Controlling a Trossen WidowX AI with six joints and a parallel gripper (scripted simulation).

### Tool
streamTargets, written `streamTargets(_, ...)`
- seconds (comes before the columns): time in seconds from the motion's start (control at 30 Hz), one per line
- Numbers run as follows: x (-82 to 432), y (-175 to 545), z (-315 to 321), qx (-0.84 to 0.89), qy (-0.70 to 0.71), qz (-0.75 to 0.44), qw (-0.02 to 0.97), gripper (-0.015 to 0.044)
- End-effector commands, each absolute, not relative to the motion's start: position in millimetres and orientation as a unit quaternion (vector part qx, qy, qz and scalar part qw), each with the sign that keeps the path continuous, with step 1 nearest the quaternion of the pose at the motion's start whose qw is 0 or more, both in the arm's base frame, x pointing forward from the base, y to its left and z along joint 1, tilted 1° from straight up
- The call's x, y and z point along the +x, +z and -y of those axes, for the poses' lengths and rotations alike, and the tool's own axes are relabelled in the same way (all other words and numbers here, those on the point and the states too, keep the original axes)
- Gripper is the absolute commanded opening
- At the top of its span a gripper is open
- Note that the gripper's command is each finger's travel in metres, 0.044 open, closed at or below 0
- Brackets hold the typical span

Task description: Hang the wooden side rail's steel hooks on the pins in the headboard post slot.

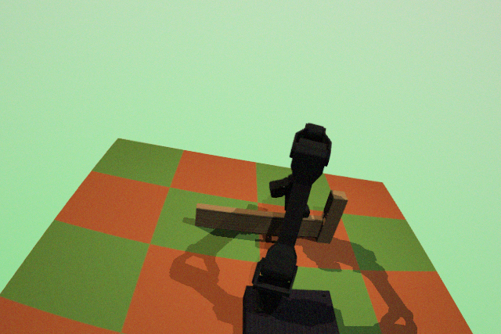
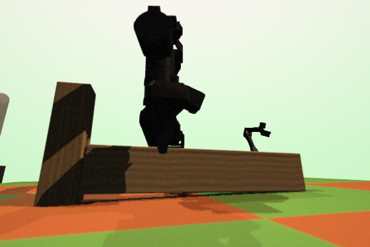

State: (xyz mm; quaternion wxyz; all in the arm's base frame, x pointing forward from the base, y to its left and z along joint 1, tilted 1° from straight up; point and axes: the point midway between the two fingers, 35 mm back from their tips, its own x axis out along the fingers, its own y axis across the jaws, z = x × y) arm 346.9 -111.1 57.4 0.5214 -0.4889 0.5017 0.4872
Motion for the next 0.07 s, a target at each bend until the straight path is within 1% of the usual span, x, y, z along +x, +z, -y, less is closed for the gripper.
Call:
streamTargets(0.0, 347.2, 57.3, 110.8, -0.49, 0.488, -0.501, 0.52, 0.044)
streamTargets(0.03, 347.2, 57.3, 110.8, -0.49, 0.488, -0.501, 0.52, 0.044)
